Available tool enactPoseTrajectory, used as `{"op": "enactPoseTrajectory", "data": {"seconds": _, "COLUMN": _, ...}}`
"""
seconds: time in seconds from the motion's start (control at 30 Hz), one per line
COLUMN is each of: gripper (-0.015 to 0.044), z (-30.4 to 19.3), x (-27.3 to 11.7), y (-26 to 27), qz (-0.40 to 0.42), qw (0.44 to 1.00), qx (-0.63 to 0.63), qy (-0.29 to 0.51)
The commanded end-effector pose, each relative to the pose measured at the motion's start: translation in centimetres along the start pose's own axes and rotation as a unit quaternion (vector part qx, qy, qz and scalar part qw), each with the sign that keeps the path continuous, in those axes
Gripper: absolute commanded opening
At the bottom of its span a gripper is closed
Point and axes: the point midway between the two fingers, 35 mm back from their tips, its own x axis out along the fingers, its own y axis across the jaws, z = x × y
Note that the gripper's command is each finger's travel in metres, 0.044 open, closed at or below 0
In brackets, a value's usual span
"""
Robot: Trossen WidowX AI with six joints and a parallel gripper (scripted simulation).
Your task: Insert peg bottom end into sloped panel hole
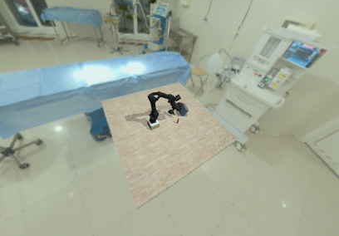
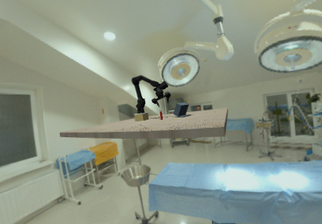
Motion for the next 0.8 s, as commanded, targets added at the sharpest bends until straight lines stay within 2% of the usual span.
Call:
{"op": "enactPoseTrajectory", "data": {"seconds": 0.0, "gripper": 0.0440, "z": 0.6, "x": 0.8, "y": -0.2, "qz": -0.033, "qw": 0.999, "qx": 0.025, "qy": 0.025}}
{"op": "enactPoseTrajectory", "data": {"seconds": 0.77, "gripper": 0.0440, "z": 4.4, "x": 3.8, "y": -1.7, "qz": -0.167, "qw": 0.961, "qx": 0.171, "qy": 0.137}}
